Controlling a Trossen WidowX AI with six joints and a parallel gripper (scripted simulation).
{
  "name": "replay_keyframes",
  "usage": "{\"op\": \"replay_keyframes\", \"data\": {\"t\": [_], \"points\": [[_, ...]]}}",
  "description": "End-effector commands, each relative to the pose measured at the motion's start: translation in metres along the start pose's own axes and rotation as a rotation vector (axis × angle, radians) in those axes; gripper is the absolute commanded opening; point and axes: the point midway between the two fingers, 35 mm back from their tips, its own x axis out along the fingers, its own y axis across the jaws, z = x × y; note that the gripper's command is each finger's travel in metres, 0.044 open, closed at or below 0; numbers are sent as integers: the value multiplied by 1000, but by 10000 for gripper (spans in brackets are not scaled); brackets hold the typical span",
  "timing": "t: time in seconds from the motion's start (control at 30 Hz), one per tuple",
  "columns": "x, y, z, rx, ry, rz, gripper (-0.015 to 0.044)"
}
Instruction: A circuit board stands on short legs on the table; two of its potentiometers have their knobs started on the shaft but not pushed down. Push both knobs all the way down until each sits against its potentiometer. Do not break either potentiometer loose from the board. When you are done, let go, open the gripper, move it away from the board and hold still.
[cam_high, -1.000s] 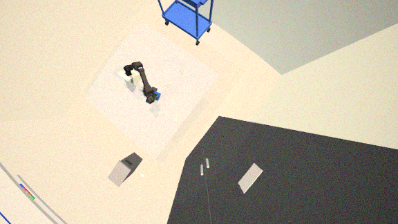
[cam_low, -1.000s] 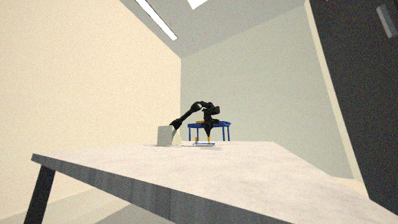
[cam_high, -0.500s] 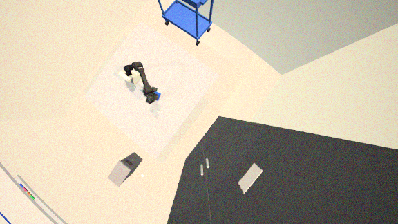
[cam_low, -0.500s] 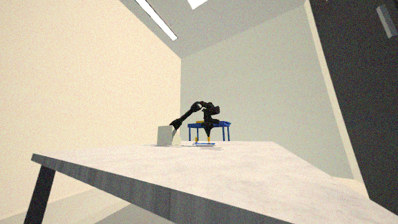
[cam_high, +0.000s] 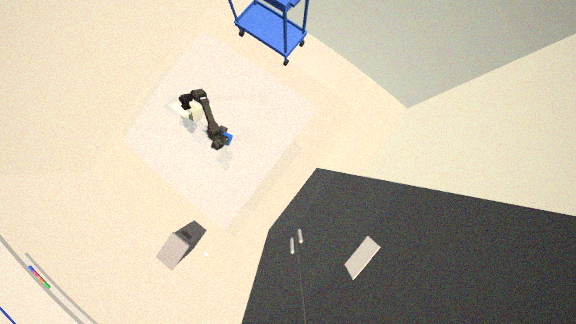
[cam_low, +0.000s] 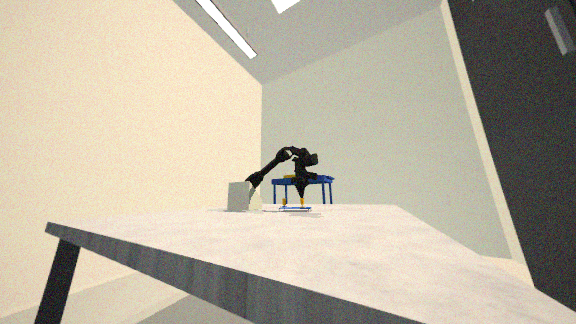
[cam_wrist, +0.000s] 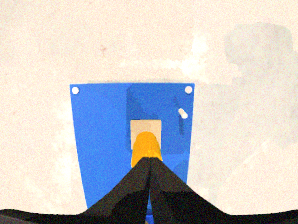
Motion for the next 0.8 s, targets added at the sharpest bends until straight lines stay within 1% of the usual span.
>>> {"op": "replay_keyframes", "data": {"t": [0.0, 0.77], "points": [[16, 3, 2, -19, 17, 5, 0], [19, 3, 2, -19, 17, 5, 0]]}}
